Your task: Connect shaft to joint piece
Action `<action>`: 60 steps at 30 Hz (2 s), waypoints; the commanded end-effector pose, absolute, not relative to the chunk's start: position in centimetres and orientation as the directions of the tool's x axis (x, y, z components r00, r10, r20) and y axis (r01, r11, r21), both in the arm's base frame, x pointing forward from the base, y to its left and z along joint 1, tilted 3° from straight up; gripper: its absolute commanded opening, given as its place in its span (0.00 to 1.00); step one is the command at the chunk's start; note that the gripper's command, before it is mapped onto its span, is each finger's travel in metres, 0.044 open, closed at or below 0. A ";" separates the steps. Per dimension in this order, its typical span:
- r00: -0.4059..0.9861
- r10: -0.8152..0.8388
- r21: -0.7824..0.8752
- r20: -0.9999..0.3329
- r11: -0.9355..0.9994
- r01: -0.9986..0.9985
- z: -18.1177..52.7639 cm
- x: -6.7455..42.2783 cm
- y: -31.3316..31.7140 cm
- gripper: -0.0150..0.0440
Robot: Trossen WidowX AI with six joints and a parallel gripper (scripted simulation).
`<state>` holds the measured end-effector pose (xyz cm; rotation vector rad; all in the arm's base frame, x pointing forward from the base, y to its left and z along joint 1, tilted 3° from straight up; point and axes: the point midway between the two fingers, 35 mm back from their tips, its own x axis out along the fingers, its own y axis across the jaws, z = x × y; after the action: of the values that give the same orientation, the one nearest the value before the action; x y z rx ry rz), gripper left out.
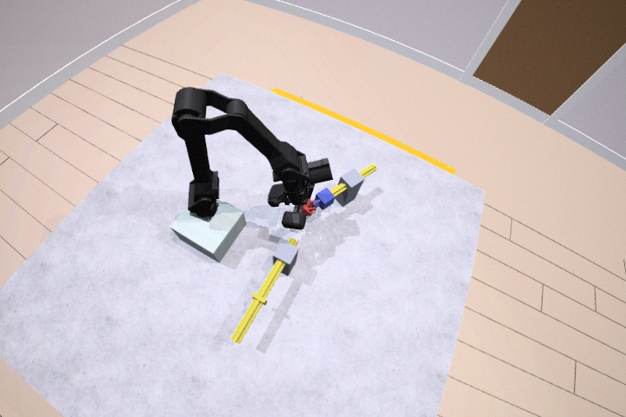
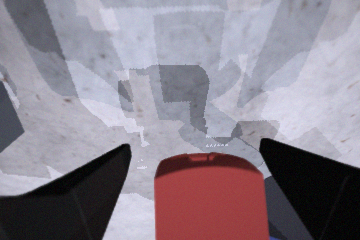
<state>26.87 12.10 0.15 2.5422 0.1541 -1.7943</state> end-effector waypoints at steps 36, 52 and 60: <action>0.323 0.065 -0.034 -0.944 -0.994 0.100 -0.6 26.9 12.1 0.56; 0.323 0.065 -0.034 -0.944 -0.994 0.100 -0.6 26.9 12.1 0.56; 0.323 0.065 -0.034 -0.944 -0.994 0.100 -0.6 26.9 12.1 0.56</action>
<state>26.93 12.12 -0.54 2.5343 0.1550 -1.8032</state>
